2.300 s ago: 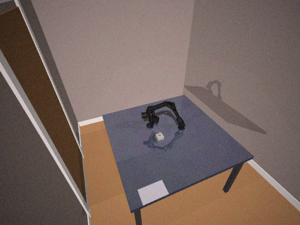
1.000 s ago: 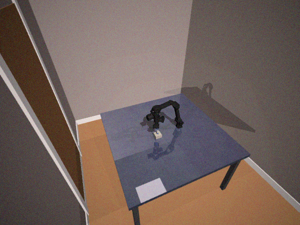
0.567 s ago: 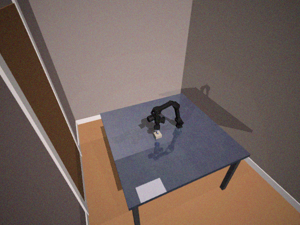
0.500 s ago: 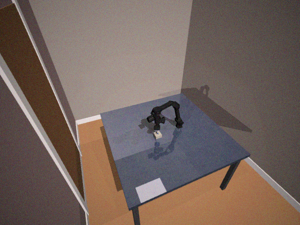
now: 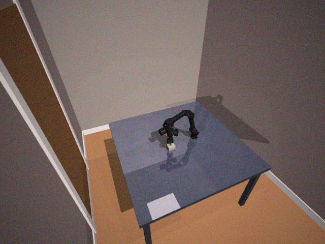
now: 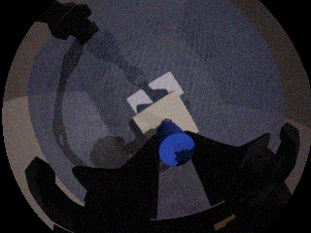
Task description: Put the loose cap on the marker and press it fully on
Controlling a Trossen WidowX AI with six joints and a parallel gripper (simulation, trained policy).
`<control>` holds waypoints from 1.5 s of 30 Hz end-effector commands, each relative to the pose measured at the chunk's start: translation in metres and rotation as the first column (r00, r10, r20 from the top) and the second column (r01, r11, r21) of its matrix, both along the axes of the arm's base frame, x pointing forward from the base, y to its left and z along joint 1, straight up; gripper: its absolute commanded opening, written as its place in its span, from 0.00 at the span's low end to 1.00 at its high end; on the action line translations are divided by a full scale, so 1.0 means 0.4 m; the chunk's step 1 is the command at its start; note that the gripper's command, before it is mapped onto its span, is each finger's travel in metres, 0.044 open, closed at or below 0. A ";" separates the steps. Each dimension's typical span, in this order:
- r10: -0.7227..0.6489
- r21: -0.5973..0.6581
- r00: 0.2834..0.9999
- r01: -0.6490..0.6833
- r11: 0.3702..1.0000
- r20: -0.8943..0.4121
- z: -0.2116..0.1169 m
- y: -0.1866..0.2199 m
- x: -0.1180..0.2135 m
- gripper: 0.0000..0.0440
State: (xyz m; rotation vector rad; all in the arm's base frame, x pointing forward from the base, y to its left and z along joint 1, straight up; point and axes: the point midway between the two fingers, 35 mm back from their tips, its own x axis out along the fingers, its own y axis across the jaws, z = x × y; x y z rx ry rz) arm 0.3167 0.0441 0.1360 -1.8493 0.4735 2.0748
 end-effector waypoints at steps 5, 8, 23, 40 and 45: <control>0.040 0.018 0.998 -0.039 0.999 -0.040 -0.062 0.004 -0.017 0.00; 0.049 0.013 0.997 -0.048 0.999 -0.053 -0.077 0.001 -0.023 0.18; 0.099 0.012 0.994 -0.098 0.995 -0.045 -0.097 -0.001 -0.025 0.23; 0.130 0.008 0.991 -0.130 0.991 -0.034 -0.105 -0.005 -0.022 0.29; 0.151 0.006 0.988 -0.151 0.989 -0.026 -0.111 -0.008 -0.020 0.31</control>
